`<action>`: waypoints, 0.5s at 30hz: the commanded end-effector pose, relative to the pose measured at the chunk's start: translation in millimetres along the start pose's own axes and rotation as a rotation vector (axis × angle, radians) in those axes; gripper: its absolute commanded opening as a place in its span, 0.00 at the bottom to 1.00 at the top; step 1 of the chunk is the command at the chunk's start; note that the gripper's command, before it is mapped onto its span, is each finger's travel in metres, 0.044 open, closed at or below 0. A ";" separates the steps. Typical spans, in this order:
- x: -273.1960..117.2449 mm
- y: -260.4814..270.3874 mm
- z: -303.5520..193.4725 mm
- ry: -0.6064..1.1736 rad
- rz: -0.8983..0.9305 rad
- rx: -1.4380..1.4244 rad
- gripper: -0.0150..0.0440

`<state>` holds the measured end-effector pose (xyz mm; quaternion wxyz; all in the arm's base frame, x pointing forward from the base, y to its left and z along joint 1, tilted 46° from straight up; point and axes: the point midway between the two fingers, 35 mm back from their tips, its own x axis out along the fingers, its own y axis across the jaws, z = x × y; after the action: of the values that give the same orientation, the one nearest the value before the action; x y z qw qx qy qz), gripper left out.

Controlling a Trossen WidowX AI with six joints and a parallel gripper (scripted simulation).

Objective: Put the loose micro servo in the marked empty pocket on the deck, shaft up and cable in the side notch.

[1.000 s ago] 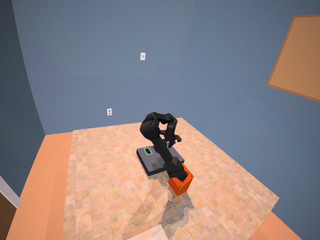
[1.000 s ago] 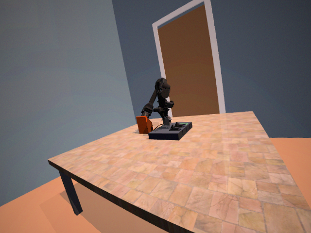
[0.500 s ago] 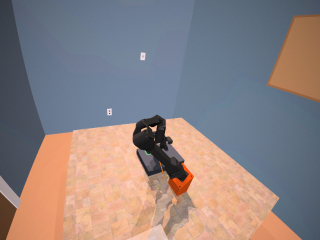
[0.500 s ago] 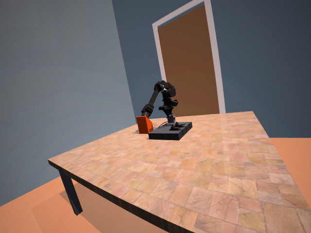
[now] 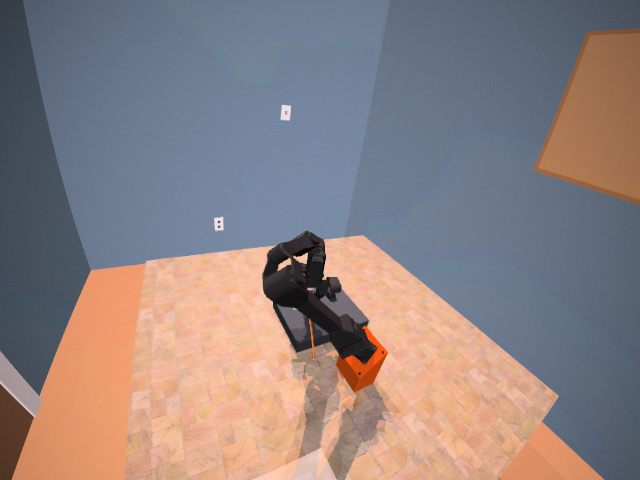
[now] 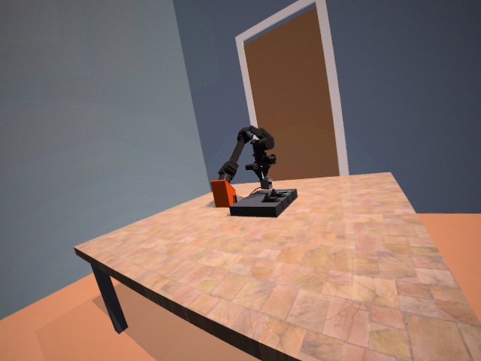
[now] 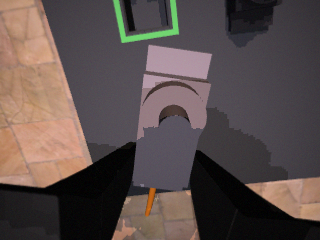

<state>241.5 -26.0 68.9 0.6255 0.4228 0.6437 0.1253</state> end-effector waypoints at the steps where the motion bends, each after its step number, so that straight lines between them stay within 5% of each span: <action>1: -1.4 2.2 -0.7 -0.006 0.003 0.119 0.25; 15: -1.4 2.2 -0.7 -0.005 0.005 0.603 0.25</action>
<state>241.6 -25.9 69.7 0.4997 0.5667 0.6538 -0.0410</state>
